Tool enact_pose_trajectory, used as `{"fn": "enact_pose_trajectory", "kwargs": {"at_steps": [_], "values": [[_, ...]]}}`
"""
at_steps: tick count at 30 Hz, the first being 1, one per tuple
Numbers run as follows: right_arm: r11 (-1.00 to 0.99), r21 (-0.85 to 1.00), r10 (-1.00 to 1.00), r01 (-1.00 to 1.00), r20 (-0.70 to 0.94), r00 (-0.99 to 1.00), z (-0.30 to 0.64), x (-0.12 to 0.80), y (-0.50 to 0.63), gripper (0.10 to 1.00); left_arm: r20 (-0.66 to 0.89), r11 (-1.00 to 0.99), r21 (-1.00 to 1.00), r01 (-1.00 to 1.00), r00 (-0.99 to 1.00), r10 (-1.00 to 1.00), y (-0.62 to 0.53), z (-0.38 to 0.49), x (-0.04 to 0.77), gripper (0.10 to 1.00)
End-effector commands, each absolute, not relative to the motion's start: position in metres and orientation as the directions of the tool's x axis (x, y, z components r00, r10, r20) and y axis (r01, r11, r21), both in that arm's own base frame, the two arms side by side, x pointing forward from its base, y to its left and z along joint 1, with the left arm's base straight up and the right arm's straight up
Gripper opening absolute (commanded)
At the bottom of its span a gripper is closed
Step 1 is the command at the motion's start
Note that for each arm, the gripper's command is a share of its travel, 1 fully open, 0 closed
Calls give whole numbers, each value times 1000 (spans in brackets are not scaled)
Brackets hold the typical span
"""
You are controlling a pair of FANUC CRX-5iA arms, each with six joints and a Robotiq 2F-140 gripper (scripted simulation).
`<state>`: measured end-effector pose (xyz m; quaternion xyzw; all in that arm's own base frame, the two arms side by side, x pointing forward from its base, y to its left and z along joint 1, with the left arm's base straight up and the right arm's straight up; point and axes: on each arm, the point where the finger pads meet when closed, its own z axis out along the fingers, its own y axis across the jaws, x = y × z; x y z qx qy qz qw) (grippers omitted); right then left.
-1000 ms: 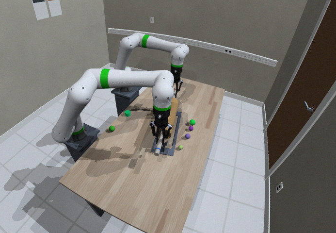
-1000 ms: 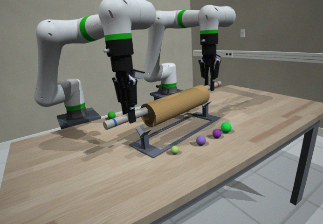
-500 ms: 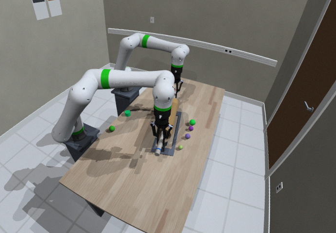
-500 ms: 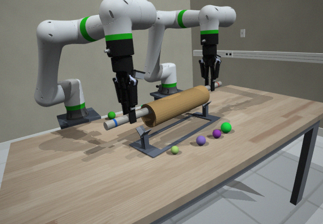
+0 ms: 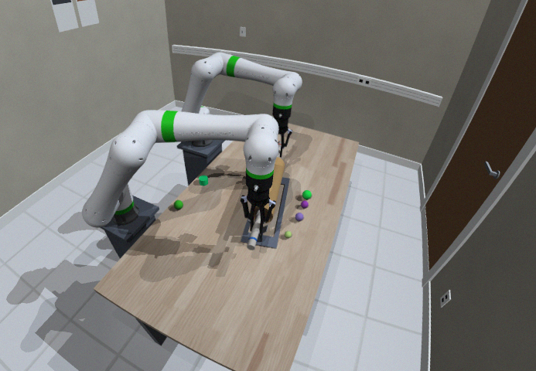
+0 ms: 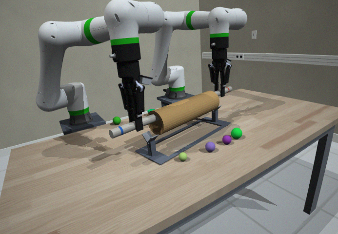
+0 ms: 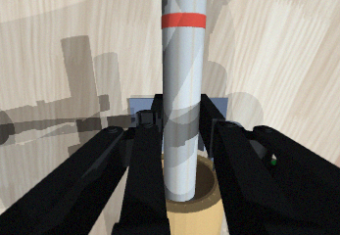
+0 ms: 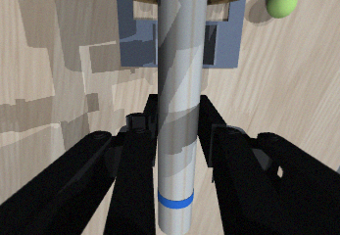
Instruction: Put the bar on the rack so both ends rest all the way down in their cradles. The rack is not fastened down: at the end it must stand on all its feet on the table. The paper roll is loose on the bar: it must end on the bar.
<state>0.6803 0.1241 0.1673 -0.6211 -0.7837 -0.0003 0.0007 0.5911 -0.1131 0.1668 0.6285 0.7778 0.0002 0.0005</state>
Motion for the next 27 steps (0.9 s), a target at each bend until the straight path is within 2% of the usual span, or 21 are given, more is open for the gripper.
{"fn": "enact_pose_trajectory", "kwargs": {"at_steps": [1,27], "values": [[228,2,974,974,1,-228,166,681,124,160,-2,210,3,978,-210,978,-113,166,592,160],[231,2,973,973,2,-231,139,685,125,160,-1,213,3,977,-213,977,-113,138,594,160]]}}
